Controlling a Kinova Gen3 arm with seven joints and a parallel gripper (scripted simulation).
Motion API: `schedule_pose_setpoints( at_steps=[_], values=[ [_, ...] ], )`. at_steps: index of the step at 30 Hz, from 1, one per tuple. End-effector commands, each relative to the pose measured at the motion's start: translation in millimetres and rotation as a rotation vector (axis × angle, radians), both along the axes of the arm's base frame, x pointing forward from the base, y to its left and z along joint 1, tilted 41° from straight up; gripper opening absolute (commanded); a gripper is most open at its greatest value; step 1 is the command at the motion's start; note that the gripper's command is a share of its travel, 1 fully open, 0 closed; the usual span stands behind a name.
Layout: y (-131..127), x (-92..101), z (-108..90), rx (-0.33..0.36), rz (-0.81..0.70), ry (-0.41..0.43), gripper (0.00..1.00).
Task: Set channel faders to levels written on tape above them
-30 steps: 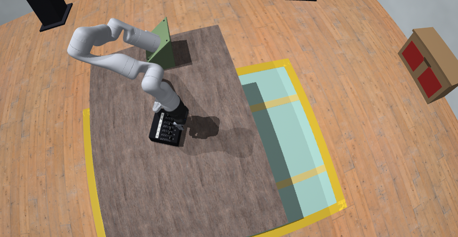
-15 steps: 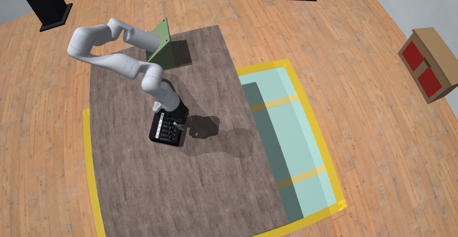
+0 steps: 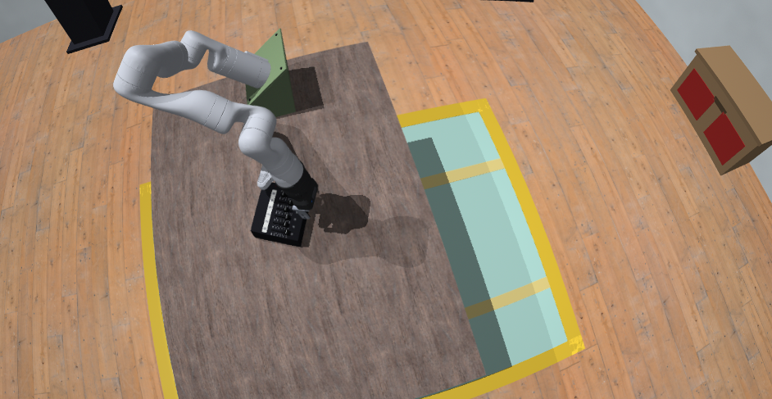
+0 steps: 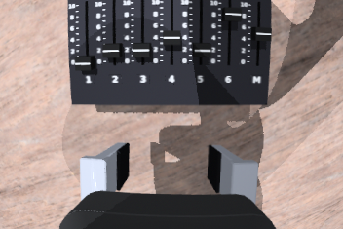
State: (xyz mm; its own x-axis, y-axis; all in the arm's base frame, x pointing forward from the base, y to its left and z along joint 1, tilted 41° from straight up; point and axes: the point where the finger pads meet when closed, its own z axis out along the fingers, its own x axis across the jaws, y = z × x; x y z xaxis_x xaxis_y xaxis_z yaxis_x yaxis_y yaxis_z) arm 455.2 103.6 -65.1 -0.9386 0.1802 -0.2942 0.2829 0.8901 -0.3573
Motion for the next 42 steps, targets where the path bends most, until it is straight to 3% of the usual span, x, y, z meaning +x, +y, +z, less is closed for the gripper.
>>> schedule_pose_setpoints(
  at_steps=[1, 10, 19, 21, 27, 42],
  values=[
    [1, 0.4, 0.5, 0.001, 0.001, -0.001, 1.00],
    [-2, -3.1, 12.5, -0.043, 0.040, 0.028, 1.00],
    [-15, -24.6, 73.7, -0.242, 0.213, 0.200, 1.00],
    [-15, -24.6, 73.7, -0.242, 0.213, 0.200, 1.00],
    [-19, -36.5, 103.7, -0.324, 0.286, 0.293, 1.00],
    [-20, -37.9, 107.0, -0.332, 0.294, 0.304, 1.00]
  ],
)
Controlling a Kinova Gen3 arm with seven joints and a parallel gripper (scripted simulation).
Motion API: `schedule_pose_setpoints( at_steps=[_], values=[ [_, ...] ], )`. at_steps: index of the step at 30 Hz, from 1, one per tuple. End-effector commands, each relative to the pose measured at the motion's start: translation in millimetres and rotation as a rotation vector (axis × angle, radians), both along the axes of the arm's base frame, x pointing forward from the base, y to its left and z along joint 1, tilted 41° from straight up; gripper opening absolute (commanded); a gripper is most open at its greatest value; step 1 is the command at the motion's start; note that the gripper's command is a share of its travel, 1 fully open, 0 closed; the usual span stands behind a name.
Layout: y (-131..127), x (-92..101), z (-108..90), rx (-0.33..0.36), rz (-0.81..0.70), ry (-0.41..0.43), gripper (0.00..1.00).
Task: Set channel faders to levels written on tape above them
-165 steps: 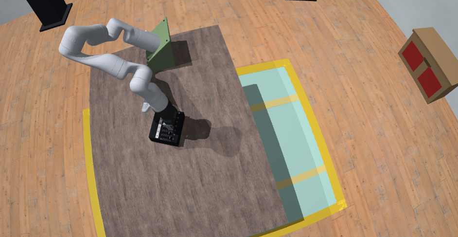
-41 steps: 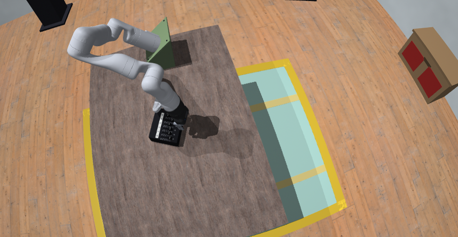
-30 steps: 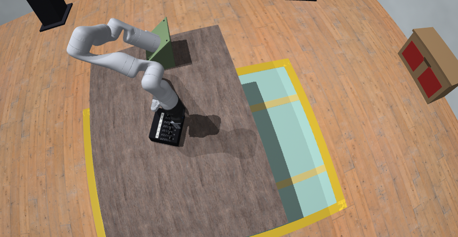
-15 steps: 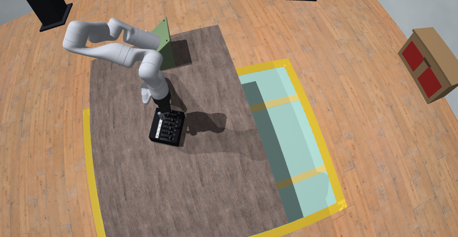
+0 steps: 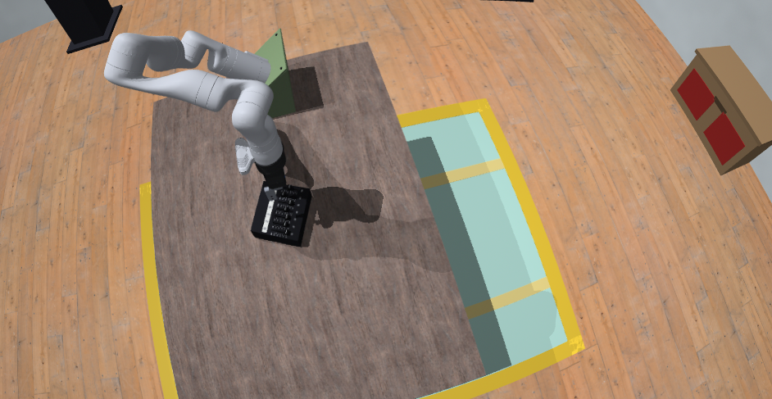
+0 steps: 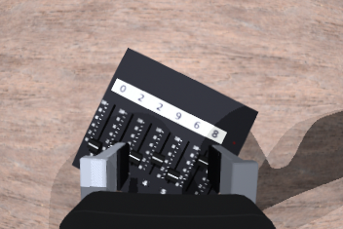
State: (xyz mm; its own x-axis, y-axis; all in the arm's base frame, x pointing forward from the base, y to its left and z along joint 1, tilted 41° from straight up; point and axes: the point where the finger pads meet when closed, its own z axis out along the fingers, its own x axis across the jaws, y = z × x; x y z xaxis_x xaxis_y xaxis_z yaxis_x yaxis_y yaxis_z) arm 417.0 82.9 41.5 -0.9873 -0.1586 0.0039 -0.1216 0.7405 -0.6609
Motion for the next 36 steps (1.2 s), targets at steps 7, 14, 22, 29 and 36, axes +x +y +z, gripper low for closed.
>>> schedule_pose_setpoints(
  at_steps=[7, 14, 22, 29, 36],
  values=[
    [0.8, 0.4, 0.4, 0.001, 0.004, 0.002, 1.00],
    [0.4, 0.8, 0.1, -0.001, 0.016, 0.012, 1.00],
    [-1.2, 2.5, -1.2, -0.010, 0.062, 0.053, 1.00],
    [-3.3, 4.8, -3.1, -0.022, 0.124, 0.110, 1.00],
    [-5.9, 8.0, -5.9, -0.038, 0.212, 0.189, 1.00]
  ],
)
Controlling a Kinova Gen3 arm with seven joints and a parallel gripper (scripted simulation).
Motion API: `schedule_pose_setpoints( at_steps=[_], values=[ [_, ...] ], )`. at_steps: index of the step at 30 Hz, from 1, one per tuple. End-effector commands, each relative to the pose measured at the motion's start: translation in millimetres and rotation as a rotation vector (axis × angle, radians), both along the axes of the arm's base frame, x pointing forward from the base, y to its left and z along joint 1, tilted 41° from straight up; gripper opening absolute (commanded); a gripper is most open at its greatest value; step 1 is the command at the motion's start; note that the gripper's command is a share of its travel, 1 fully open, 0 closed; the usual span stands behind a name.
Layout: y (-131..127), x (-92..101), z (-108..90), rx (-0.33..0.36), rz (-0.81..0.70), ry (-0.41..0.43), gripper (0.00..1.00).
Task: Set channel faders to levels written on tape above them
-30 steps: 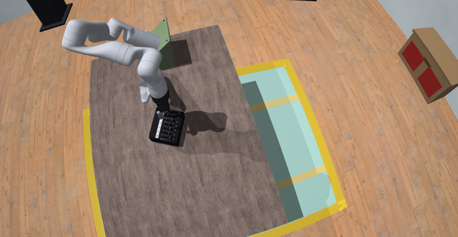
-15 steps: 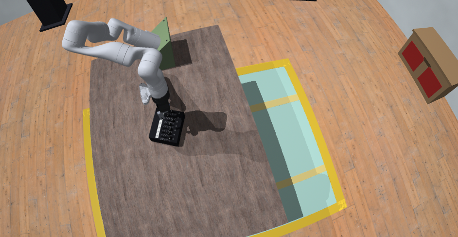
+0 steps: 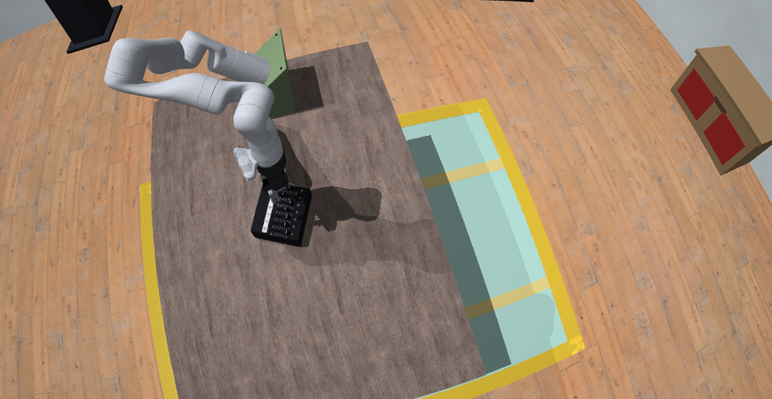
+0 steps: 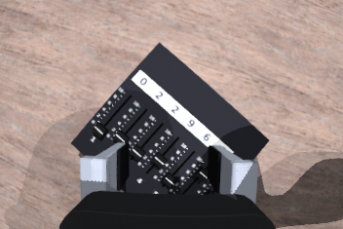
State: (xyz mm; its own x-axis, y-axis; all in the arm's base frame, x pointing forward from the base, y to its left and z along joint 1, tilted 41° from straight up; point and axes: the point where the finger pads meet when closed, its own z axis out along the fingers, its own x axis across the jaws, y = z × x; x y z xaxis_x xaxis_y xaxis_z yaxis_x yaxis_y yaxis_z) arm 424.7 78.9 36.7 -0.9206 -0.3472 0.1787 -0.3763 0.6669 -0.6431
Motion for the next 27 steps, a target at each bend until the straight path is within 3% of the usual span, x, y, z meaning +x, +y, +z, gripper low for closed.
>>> schedule_pose_setpoints(
  at_steps=[1, 9, 11, 27],
  values=[
    [-2, 1.0, -1.8, -0.006, 0.029, 0.032, 1.00],
    [-6, 6.5, -7.6, -0.034, 0.189, 0.178, 1.00],
    [-6, 6.5, -7.6, -0.034, 0.189, 0.178, 1.00],
    [-12, 16.9, -24.7, -0.094, 0.577, 0.533, 1.00]
  ],
)
